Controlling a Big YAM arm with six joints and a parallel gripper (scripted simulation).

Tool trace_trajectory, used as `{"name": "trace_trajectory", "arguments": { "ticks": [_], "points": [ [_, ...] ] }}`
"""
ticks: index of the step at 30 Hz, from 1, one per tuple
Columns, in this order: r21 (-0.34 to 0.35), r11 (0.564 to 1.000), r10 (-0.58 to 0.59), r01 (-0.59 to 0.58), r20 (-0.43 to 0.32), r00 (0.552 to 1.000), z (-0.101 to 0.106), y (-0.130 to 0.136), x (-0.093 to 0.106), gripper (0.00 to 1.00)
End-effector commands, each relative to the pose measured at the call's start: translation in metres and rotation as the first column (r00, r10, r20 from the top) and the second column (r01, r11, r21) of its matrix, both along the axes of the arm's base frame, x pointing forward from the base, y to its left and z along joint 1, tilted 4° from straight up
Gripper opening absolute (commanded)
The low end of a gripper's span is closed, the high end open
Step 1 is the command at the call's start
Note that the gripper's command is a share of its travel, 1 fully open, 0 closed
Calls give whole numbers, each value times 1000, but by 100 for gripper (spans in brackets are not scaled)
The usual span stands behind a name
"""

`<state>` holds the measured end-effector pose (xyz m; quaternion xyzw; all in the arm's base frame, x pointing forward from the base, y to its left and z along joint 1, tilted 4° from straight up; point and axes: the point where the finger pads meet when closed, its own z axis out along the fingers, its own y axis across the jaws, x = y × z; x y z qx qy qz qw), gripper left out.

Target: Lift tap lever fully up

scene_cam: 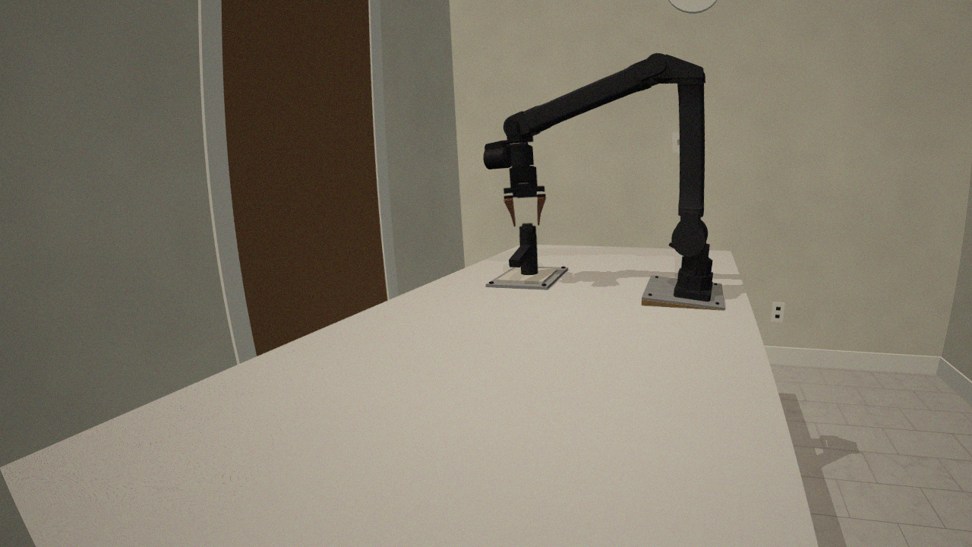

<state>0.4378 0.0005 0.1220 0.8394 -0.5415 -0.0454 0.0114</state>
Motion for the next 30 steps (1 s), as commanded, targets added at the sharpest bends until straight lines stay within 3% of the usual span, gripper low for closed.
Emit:
{"name": "trace_trajectory", "arguments": {
  "ticks": [1,13,30],
  "points": [
    [-1,1000,-7,7,82,997,27,-8,23,62],
    [-1,1000,-7,7,76,997,23,-8,22,62],
    [0,1000,-8,8,22,1000,-4,-8,7,62]
  ]
}}
